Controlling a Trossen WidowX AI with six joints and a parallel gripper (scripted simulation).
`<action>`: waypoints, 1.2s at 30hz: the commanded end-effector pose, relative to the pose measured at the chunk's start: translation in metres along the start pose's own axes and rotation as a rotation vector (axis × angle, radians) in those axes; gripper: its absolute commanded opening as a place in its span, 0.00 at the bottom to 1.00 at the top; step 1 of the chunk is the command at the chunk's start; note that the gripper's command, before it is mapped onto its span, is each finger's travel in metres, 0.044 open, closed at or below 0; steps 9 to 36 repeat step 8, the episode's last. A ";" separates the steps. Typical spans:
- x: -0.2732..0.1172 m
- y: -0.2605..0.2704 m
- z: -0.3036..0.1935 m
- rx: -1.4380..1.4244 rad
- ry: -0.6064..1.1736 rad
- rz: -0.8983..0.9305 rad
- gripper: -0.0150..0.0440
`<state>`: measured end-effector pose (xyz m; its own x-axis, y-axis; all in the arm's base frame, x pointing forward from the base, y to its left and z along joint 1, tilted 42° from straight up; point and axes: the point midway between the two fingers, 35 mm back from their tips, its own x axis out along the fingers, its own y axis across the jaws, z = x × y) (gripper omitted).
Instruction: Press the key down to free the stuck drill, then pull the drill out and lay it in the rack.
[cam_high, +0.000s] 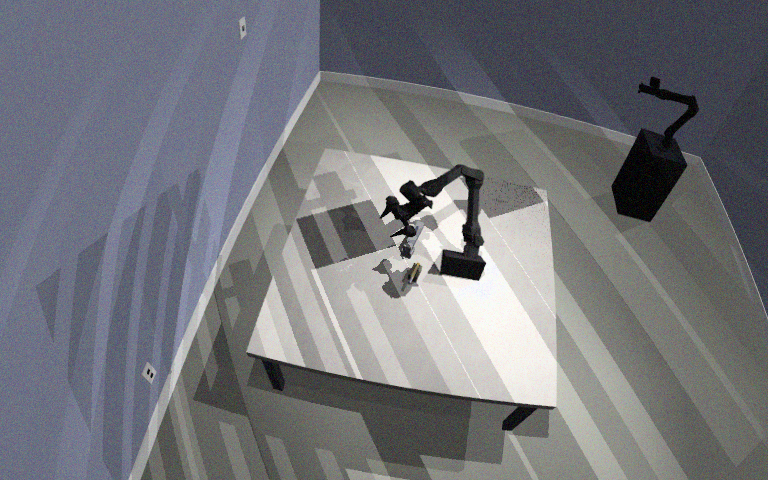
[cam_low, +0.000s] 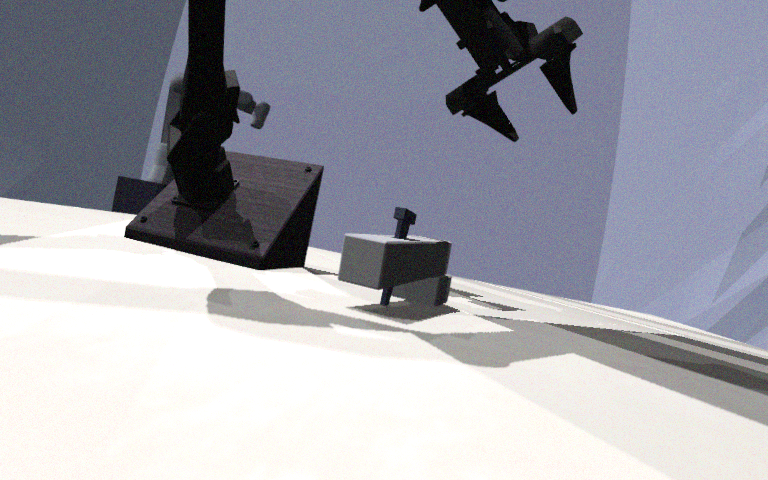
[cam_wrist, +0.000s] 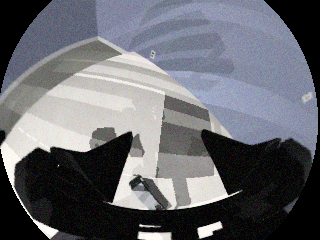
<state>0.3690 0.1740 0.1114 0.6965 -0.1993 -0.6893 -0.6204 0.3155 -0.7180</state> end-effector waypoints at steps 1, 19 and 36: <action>-0.024 -0.045 -0.005 0.089 -0.086 -0.140 1.00; -0.087 -0.130 -0.033 0.274 -0.232 -0.438 1.00; -0.087 -0.130 -0.033 0.274 -0.232 -0.438 1.00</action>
